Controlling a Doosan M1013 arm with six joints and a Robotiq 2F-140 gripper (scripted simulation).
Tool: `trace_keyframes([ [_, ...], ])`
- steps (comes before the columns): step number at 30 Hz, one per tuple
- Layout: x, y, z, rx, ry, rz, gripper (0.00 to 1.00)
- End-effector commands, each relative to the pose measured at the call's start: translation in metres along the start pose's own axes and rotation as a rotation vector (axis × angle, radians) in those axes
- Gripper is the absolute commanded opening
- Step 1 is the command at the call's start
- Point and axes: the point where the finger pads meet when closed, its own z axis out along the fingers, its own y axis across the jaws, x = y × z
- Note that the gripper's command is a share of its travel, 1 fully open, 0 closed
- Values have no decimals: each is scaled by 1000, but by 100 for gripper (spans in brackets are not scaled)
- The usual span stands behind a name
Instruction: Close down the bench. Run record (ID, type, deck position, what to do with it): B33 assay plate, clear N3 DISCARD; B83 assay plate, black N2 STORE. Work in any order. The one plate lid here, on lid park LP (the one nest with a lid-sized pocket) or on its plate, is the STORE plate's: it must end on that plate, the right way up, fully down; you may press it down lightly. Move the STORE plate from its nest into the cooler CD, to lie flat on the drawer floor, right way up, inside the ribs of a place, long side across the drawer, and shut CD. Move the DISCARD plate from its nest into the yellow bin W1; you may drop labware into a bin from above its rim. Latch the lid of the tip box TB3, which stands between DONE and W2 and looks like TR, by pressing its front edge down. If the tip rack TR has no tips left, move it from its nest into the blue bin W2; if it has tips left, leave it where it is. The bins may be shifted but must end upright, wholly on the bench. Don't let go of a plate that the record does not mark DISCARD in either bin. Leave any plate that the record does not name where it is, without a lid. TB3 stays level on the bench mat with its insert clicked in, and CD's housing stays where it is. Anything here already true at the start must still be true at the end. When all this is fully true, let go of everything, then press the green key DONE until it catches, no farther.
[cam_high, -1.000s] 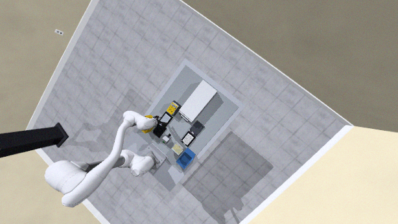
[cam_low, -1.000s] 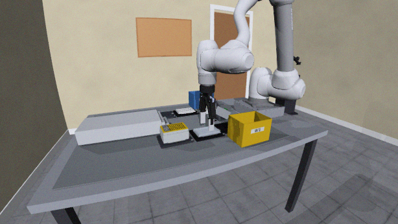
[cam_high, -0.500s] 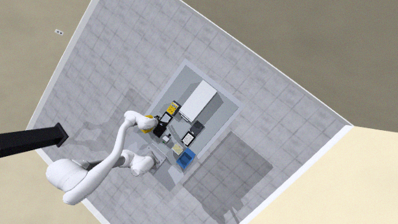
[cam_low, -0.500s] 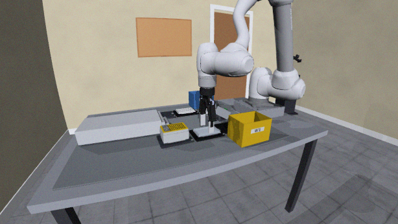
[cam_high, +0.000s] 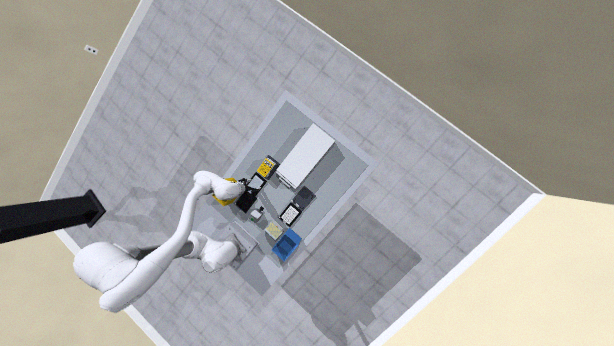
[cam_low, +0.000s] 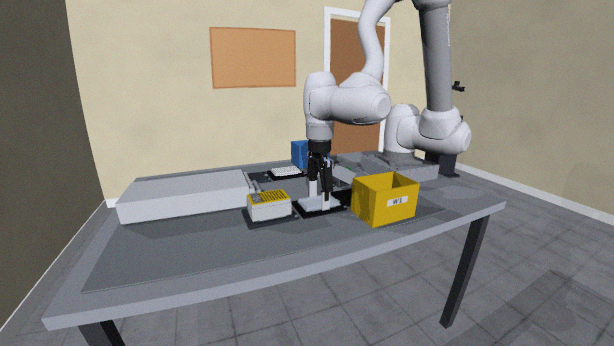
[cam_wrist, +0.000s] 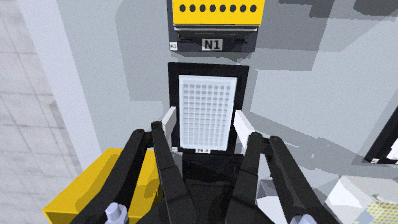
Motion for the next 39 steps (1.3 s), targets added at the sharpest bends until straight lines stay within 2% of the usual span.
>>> trace_keyframes([
  [1, 0, 0, 1, 0, 0, 0, 66],
  [34, 0, 0, 1, 0, 0, 0, 55],
  [35, 0, 0, 1, 0, 0, 0, 0],
  [39, 0, 0, 1, 0, 0, 0, 0],
])
